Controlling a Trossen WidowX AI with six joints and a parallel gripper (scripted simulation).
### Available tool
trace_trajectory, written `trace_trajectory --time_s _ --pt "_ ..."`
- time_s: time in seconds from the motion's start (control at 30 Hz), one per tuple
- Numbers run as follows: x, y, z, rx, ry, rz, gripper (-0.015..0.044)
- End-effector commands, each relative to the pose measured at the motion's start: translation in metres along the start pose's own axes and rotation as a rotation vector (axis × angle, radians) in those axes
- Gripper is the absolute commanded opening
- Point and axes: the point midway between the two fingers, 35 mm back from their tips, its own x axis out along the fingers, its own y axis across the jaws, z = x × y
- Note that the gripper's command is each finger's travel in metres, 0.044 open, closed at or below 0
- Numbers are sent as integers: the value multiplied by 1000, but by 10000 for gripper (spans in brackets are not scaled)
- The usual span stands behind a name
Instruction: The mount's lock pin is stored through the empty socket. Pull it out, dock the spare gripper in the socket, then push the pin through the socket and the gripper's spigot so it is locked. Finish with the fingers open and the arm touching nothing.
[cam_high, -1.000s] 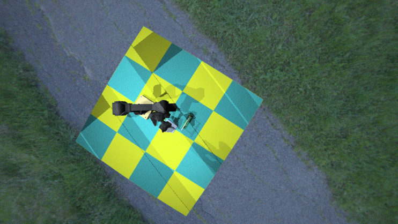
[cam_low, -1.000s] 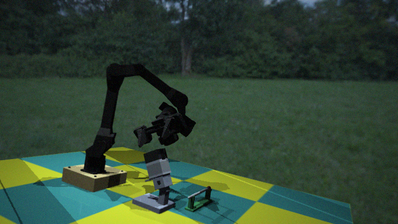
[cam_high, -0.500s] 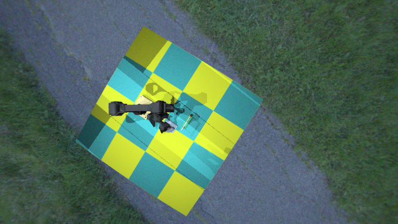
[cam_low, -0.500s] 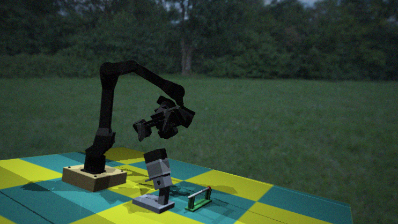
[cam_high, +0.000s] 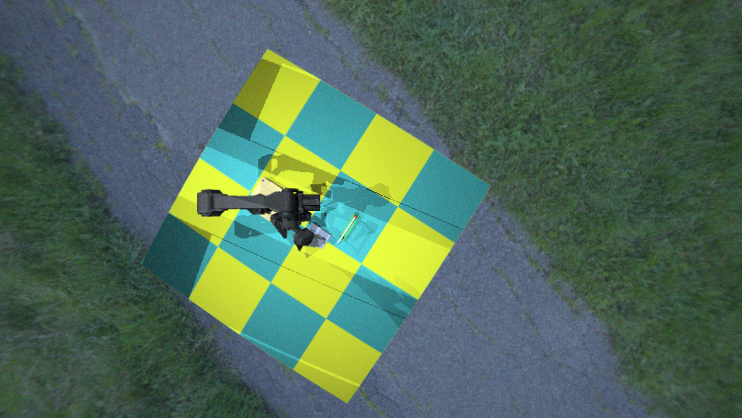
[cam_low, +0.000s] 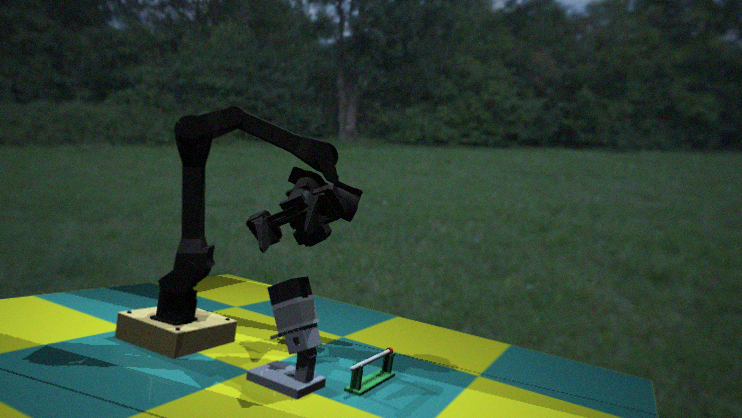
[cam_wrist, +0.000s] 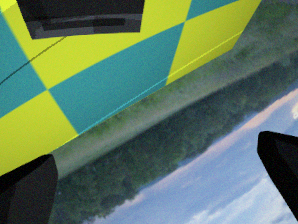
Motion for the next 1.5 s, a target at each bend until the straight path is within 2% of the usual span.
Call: trace_trajectory --time_s 0.0,0.07,0.17,0.4,0.5,0.77,0.97,1.2,1.3,1.47 --pt "0 0 0 0 0 0 440" --pt "0 0 0 0 0 0 440" --pt "-16 -3 12 4 -54 -37 361" --pt "-99 3 62 2 -329 -179 180" --pt "-110 12 59 -4 -388 -200 180" --pt "-110 11 60 -8 -387 -191 180" --pt "-87 -26 103 -114 -413 97 180" --pt "-29 -84 156 -177 -577 371 180" --pt "-4 -102 171 -181 -649 432 180" --pt "-2 -103 172 -181 -654 435 180"
